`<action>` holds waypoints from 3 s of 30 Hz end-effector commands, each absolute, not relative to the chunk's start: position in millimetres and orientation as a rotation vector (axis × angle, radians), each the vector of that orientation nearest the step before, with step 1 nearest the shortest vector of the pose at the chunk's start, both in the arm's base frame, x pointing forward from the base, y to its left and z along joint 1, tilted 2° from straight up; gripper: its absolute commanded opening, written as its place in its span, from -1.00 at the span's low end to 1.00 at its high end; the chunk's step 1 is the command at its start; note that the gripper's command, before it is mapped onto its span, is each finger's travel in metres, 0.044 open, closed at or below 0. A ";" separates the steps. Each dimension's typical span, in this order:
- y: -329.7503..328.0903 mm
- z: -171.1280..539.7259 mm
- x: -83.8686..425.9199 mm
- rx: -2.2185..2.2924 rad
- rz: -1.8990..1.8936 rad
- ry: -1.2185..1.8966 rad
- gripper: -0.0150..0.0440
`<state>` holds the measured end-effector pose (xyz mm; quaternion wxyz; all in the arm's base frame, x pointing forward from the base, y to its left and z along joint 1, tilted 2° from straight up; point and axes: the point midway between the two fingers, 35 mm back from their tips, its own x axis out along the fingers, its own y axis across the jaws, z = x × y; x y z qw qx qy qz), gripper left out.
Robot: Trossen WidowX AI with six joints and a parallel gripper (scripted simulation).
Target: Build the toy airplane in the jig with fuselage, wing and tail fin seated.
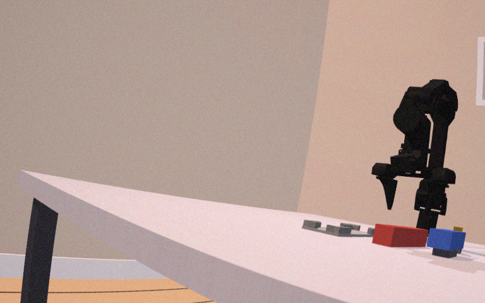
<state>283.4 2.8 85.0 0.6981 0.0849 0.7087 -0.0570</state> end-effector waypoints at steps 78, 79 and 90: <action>2.7 81.0 293.1 0.190 -0.132 1.564 -0.49; 2.6 84.1 293.1 0.190 -0.132 1.564 -0.49; 1.3 119.0 290.6 0.190 -0.132 1.565 -0.49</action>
